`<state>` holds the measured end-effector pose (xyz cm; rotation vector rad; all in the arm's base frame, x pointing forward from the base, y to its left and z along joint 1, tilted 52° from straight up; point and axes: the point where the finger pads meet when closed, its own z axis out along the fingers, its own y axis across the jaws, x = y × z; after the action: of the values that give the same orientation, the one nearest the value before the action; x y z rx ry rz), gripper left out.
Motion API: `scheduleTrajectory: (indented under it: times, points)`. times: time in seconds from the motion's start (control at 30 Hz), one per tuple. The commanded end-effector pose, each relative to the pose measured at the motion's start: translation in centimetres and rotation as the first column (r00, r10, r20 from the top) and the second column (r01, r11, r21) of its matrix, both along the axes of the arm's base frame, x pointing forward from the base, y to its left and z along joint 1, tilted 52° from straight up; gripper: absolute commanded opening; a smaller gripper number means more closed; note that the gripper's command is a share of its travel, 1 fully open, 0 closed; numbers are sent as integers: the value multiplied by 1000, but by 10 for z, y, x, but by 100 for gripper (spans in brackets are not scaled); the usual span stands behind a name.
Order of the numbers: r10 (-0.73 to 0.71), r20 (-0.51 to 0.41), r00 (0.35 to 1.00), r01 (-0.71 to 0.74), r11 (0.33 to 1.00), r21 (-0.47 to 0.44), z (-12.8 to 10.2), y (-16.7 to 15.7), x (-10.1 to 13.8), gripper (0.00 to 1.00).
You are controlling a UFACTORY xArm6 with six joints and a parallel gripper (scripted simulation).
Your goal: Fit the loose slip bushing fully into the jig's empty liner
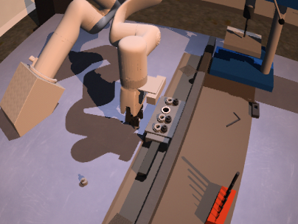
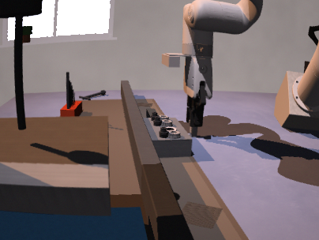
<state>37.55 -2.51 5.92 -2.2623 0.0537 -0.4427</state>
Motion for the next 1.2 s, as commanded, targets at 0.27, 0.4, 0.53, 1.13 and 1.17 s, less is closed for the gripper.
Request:
scheduleTrajectory:
  times: [0.27,0.4,0.53,1.13,1.17]
  points:
    - [-1,2,1000,1,1000,-1,3,-3,-1,26]
    - [-1,2,1000,1,1000,-1,5,-7,-2,26]
    - [-1,2,1000,1,1000,-1,7,-9,-3,26]
    - [-1,2,1000,1,1000,-1,30,-35,-15,26]
    - [-1,2,1000,1,1000,-1,31,-37,-16,26]
